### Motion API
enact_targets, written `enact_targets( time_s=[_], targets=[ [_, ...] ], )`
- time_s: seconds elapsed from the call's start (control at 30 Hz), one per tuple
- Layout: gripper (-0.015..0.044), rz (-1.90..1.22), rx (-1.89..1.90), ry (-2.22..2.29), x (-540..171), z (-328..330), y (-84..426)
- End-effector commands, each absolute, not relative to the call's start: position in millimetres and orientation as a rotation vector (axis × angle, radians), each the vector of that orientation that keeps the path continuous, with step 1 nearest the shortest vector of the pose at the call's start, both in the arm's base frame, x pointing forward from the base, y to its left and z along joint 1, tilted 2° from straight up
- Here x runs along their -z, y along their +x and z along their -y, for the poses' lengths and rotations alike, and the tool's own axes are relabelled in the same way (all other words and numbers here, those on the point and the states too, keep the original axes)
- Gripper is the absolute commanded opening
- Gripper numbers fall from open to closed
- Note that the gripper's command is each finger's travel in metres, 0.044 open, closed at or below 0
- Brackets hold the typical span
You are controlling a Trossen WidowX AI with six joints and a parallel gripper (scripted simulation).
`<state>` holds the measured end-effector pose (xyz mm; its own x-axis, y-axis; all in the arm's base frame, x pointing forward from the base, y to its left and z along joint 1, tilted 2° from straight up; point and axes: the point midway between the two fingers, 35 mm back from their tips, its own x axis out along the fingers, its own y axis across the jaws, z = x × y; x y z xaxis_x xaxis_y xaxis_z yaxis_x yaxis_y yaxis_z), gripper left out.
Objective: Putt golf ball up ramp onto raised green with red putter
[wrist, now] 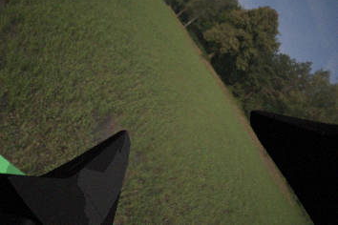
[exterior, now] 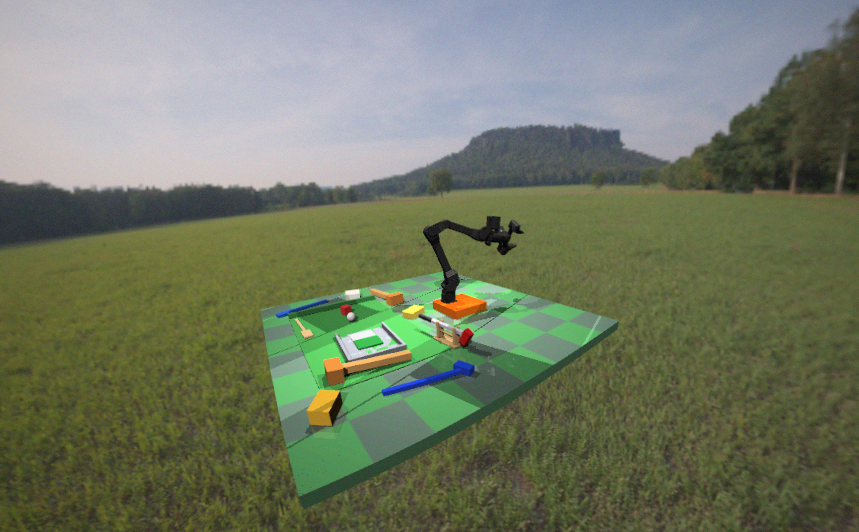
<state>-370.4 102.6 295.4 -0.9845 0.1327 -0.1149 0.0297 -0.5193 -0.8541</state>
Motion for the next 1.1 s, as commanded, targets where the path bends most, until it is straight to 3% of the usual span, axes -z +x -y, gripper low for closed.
enact_targets(
  time_s=[0.0, 0.17, 0.57, 0.83, 1.07],
  targets=[
    [0.0426, 1.506, -2.674, -0.261, -295.0, -103.9, -370.0],
    [0.0440, 1.393, -2.632, -0.421, -282.1, -149.6, -355.0],
    [0.0440, 0.998, -2.424, -0.842, -236.4, -279.4, -262.3],
    [0.0440, 0.621, -2.206, -1.115, -198.2, -348.1, -146.1],
    [0.0440, 0.251, -2.003, -1.265, -165.7, -363.0, -26.3]
  ],
)
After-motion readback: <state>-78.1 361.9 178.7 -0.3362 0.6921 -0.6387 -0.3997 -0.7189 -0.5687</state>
